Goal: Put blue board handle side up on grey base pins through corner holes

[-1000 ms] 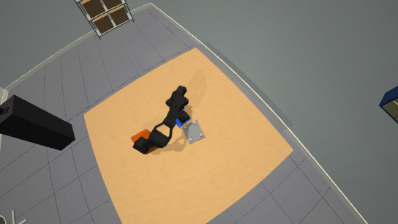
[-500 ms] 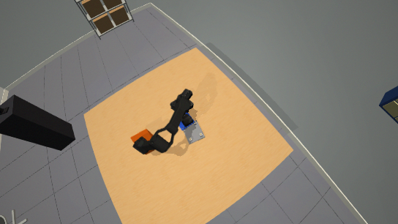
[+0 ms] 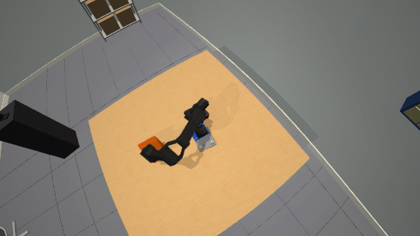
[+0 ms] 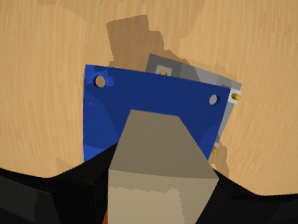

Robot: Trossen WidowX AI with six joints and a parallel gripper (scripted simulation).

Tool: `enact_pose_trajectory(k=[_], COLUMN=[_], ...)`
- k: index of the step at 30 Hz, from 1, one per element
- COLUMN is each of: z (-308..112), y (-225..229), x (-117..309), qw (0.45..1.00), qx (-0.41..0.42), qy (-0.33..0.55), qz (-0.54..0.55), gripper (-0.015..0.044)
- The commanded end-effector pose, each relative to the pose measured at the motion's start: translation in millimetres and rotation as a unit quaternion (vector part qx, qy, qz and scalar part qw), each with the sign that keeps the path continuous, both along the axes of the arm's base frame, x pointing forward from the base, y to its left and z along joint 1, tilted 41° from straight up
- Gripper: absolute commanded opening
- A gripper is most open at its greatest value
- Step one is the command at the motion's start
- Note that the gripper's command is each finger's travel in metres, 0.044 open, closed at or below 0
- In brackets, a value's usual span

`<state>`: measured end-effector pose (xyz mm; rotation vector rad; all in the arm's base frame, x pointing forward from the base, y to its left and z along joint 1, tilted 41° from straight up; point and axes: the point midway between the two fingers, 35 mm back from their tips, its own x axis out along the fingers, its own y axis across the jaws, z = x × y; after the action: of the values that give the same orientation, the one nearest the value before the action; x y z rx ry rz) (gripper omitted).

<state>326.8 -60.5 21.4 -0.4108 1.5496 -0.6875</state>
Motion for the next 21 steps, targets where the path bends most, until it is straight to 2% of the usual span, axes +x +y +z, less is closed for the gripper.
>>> enact_pose_trajectory(k=[1,21], z=[10,32], y=[-8,-36], x=[2,0], qw=[1.000,0.999], qx=[-0.004,-0.015], qy=[-0.010,-0.030], qz=[-0.005,-0.035], gripper=[0.0000,0.0000])
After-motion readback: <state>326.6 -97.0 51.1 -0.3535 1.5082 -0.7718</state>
